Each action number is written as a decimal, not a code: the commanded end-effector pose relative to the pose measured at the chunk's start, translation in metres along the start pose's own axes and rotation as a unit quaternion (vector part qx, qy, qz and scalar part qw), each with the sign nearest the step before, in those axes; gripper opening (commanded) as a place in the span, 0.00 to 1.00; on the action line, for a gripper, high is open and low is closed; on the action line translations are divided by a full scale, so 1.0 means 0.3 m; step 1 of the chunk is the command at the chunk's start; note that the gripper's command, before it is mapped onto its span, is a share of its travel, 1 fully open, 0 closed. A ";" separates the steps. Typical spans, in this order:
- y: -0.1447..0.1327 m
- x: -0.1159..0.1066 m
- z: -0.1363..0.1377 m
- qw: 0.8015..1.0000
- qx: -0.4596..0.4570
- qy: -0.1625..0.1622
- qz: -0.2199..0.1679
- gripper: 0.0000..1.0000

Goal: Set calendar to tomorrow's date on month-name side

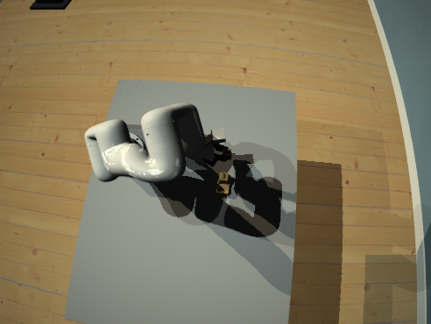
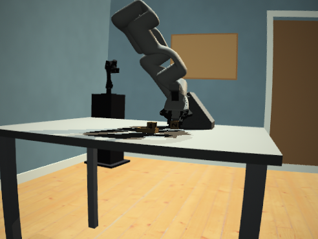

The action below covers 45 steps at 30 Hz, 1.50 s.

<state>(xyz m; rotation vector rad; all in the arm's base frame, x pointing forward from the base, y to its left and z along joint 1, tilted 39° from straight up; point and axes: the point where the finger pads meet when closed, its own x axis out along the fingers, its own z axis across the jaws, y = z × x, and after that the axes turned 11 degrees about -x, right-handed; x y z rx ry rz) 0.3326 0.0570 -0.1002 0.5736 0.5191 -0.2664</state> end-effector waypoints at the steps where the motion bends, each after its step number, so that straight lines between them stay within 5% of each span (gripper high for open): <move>1: 0.055 -0.036 0.011 1.000 0.000 -0.001 0.000 0.29; 27: 0.134 -0.093 0.028 1.000 -0.001 -0.001 -0.003 0.29; 36: 0.136 -0.090 0.032 0.993 -0.002 0.018 -0.118 0.29; 45: 0.151 -0.091 0.031 0.991 0.000 0.024 -0.132 0.29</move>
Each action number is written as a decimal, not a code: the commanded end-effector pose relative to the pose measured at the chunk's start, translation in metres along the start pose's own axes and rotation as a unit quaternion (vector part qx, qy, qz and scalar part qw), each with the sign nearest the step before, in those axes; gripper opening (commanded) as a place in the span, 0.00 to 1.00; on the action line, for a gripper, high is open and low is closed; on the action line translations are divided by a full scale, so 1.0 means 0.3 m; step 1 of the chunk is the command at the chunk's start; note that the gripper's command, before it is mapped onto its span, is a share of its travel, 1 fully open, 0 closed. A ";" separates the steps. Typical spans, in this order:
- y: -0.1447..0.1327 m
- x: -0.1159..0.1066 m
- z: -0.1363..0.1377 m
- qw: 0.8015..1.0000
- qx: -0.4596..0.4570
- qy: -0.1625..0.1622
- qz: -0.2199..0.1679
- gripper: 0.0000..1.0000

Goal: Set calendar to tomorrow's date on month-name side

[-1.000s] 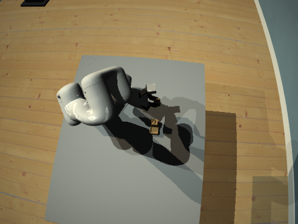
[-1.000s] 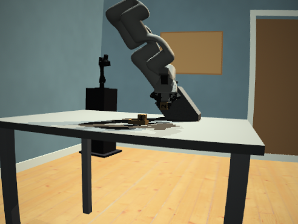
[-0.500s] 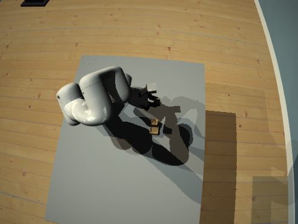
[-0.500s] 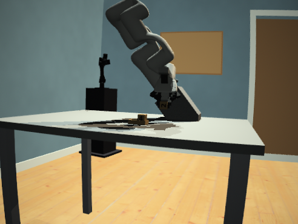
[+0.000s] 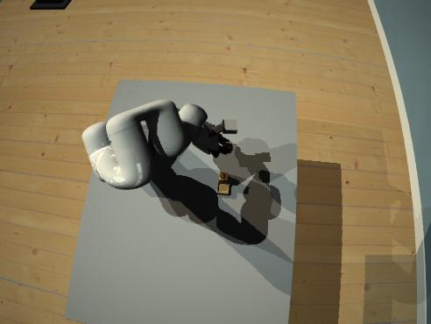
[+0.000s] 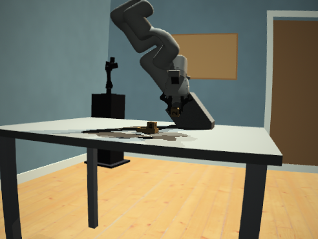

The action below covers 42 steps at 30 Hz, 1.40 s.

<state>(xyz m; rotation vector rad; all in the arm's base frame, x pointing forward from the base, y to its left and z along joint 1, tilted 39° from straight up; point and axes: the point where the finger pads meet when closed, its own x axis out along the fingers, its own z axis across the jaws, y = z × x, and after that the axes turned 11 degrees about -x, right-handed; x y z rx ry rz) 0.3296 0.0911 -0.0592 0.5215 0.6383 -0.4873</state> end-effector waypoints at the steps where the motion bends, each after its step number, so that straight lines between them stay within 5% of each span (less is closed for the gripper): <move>1: 0.001 0.002 0.004 1.000 -0.003 -0.002 -0.015 0.29; 14: 0.006 0.003 0.006 0.992 -0.003 0.019 -0.125 0.29; 27: 0.020 0.006 0.009 0.989 -0.002 0.023 -0.149 0.29; 42: 0.032 0.008 0.007 0.964 -0.001 0.048 -0.260 0.29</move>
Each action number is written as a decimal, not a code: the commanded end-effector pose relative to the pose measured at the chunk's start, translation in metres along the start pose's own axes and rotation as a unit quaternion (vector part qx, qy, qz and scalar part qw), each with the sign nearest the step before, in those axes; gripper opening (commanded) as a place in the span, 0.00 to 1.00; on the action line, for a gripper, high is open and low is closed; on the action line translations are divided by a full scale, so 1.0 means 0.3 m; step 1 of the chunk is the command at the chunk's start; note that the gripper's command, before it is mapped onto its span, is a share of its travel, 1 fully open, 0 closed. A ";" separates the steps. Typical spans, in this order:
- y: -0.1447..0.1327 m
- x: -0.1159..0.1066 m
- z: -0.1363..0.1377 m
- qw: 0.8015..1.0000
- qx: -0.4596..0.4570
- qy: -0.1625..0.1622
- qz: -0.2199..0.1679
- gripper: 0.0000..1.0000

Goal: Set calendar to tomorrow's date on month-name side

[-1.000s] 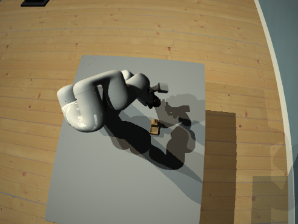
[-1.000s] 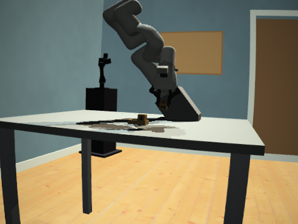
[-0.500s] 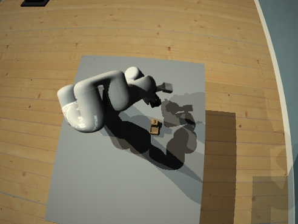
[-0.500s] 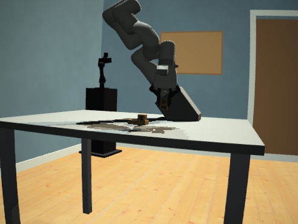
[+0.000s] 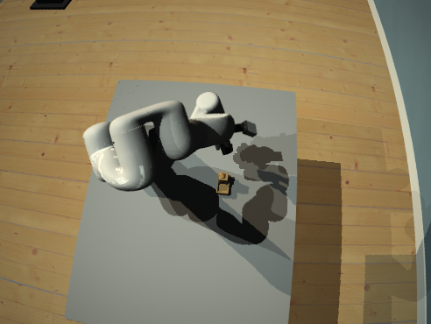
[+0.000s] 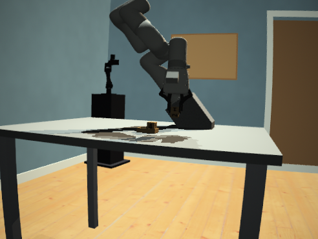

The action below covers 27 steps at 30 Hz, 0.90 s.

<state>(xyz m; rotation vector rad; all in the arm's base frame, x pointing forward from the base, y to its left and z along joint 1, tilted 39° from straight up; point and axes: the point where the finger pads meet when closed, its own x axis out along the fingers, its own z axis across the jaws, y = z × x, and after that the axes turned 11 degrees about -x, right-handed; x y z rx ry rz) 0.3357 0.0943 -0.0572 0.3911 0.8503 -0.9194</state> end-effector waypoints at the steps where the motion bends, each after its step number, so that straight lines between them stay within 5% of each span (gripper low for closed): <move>1: 0.010 -0.003 0.000 1.000 -0.002 0.005 -0.024 0.29; 8: 0.015 -0.002 0.005 0.999 -0.002 0.004 -0.032 0.29; 17: 0.023 0.002 0.010 0.991 -0.001 0.020 -0.130 0.29; 27: 0.030 0.000 0.005 0.988 -0.002 0.029 -0.154 0.29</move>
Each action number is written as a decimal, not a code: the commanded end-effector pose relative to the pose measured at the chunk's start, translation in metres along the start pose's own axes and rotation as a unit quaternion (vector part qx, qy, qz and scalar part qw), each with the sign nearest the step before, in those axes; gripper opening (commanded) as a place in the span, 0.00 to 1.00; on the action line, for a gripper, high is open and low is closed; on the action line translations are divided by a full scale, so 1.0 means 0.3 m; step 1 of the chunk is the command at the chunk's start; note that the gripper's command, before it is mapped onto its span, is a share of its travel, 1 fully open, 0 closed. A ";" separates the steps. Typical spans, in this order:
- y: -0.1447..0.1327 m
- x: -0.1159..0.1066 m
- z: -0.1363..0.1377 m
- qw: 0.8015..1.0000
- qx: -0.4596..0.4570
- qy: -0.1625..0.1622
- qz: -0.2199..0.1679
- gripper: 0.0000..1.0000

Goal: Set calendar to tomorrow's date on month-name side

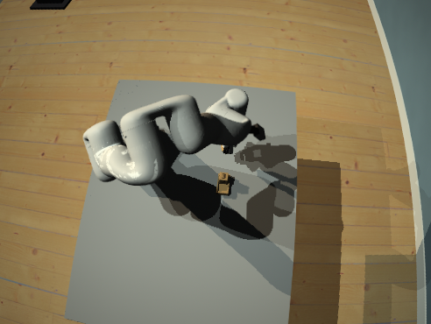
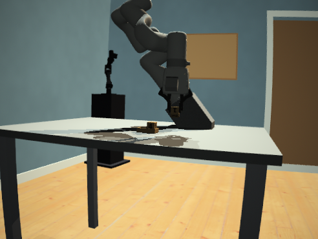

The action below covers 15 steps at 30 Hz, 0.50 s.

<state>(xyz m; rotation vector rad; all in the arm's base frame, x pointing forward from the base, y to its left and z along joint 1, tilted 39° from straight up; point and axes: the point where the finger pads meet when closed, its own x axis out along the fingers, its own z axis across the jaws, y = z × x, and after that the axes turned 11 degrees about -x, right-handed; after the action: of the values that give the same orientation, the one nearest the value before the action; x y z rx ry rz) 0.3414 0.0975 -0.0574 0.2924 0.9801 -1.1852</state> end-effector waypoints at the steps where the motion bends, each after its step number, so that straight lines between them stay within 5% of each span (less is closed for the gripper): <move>1: 0.009 -0.003 0.005 1.000 0.001 0.000 -0.011 0.29; 7: 0.018 0.002 0.013 0.995 0.003 0.012 -0.094 0.29; 15: 0.024 -0.002 0.005 0.991 0.000 0.025 -0.132 0.29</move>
<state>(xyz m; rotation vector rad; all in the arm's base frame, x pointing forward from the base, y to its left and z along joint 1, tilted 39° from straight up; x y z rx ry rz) 0.3448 0.0983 -0.0583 0.2122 1.0750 -1.3935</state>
